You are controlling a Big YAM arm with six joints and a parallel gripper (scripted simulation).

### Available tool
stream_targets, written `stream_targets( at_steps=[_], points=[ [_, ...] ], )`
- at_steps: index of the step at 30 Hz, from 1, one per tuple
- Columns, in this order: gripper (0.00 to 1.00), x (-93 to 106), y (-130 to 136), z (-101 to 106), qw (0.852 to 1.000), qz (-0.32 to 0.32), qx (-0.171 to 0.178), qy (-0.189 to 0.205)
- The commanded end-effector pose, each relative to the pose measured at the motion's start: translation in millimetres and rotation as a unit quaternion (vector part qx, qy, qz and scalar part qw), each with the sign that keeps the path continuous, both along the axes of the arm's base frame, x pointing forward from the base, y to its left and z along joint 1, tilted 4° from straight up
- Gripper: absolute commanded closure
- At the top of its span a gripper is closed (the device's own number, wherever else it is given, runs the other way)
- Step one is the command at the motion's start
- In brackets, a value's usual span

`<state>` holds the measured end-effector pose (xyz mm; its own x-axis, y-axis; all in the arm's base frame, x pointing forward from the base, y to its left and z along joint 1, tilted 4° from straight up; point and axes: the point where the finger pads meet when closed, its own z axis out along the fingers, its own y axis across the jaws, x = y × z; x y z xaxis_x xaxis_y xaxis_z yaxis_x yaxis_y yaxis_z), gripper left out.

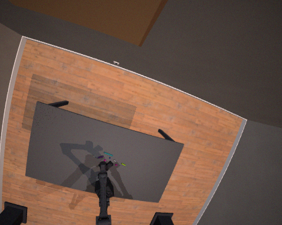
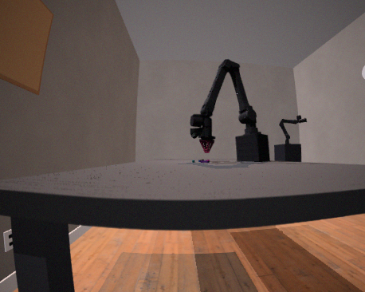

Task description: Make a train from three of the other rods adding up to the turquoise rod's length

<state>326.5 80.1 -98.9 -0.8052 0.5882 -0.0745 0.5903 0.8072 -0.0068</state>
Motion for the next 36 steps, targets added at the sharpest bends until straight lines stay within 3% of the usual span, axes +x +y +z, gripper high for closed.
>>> stream_targets(
  at_steps=[1, 19, 36],
  points=[
    [0.76, -0.9, -5.2, -11.4, 1.0, -0.009, -0.003, 0.003],
    [0.76, 2.7, -4.9, -31.8, 1.0, -0.004, -0.002, 0.001],
    [0.76, 3.6, -4.8, -35.8, 1.0, -0.003, -0.003, 0.001]
  ],
)
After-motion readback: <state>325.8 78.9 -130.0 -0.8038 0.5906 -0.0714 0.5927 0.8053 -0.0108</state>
